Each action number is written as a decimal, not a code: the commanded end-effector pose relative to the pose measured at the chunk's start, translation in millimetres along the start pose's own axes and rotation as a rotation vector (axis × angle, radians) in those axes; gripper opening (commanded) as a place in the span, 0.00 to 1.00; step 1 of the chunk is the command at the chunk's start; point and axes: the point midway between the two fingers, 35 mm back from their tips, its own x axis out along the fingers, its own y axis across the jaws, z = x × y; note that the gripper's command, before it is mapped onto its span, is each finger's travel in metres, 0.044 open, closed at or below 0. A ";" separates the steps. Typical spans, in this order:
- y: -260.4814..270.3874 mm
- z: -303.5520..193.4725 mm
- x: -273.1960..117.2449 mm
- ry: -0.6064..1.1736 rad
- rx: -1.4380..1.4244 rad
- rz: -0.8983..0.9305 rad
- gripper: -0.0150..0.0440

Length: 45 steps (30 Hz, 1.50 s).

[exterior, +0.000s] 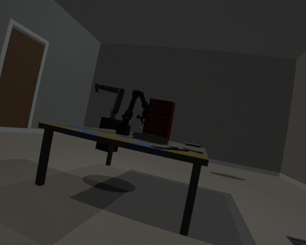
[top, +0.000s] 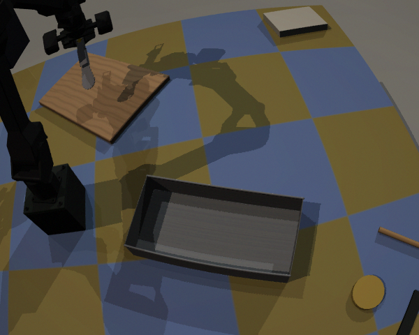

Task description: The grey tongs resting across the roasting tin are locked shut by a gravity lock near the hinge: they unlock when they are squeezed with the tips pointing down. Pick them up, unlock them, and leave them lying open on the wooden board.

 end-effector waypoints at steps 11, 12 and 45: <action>4.4 0.5 0.3 0.224 -0.030 -0.025 0.00; 4.9 0.2 0.1 0.240 -0.033 -0.027 0.00; 15.6 -8.2 -13.8 0.583 -0.125 -0.059 0.00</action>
